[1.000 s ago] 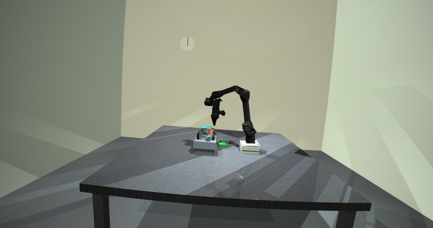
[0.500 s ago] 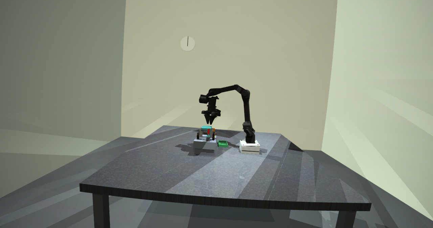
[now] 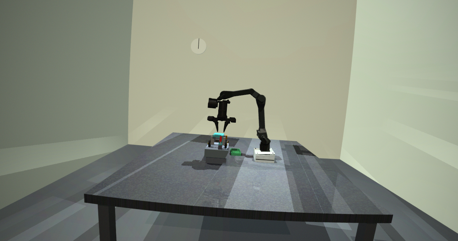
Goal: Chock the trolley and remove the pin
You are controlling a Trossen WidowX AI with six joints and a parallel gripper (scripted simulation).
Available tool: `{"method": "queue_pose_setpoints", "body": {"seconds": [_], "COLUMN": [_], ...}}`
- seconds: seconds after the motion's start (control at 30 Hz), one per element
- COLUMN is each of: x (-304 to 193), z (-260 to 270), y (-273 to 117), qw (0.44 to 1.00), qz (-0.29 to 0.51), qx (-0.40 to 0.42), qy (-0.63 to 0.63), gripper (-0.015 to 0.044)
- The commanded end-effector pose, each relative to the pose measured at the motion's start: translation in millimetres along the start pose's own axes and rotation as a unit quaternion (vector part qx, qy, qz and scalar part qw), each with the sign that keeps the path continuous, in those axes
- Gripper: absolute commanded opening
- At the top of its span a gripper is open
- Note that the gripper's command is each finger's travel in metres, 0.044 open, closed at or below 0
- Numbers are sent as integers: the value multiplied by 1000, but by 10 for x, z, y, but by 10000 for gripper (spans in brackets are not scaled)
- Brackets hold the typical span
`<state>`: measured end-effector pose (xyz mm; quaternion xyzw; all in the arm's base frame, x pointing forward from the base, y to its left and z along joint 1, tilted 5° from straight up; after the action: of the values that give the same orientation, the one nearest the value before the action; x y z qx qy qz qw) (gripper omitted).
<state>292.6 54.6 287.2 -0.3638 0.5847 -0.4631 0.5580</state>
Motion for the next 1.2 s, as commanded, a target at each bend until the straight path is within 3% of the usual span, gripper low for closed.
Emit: {"method": "queue_pose_setpoints", "body": {"seconds": [0.0, 1.17], "x": [-177, -186], "z": [-72, -74], "y": [-11, 322], "qw": [998, 998], "qz": [13, 13], "qx": [-6, -6], "qy": [-67, -67], "gripper": [190, 190]}}
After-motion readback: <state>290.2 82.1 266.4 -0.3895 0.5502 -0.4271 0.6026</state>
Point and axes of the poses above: the point midway between the two fingers, 35 mm back from their tips, its own y axis out along the fingers, its own z axis across the jaws, x = y × z, the point moved 10 cm from there along -y, back along the fingers, and after that the axes turned 4 degrees about y, right-handed, at the moved point
